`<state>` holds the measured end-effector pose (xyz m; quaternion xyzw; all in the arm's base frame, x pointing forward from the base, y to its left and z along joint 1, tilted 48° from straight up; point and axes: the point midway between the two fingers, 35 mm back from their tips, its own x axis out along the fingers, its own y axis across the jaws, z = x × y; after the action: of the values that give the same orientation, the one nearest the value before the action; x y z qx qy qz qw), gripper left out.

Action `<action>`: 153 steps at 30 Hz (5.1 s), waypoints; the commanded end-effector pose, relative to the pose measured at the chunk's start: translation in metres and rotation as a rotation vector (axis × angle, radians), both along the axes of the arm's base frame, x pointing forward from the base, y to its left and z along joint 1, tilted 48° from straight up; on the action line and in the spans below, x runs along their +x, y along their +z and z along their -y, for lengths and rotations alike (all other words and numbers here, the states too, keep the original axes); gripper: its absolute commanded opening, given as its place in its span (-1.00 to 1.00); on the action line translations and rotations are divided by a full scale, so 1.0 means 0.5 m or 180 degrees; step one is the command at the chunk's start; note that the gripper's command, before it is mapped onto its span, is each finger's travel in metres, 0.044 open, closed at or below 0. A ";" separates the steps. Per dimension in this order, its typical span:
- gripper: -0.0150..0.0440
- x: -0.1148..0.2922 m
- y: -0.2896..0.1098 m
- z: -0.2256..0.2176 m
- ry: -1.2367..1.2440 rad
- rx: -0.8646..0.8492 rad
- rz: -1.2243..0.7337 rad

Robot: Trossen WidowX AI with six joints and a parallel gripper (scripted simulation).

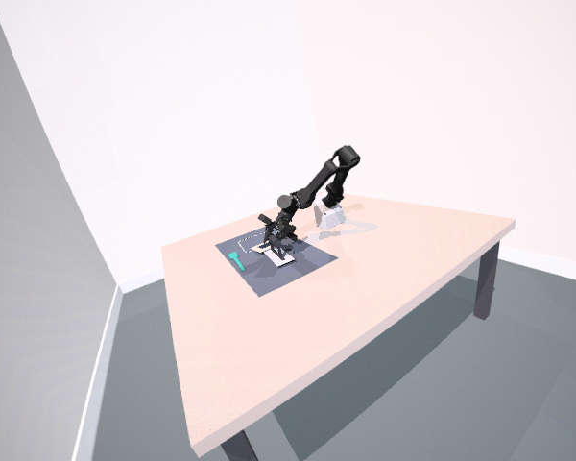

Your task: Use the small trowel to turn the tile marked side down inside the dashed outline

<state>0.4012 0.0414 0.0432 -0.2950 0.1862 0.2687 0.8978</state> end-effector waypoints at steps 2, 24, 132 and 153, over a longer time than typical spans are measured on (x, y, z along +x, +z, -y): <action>-0.49 0.008 0.029 0.045 -0.0058 -0.0099 0.0080; -0.49 -0.018 -0.011 0.179 -0.0058 -0.0116 0.0077; -0.49 -0.017 0.063 0.177 -0.0051 -0.0113 0.0074; -0.49 0.021 0.116 0.056 -0.0223 -0.0053 -0.0286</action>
<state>0.4054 0.0015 0.0865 -0.2867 0.2325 0.2608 0.8920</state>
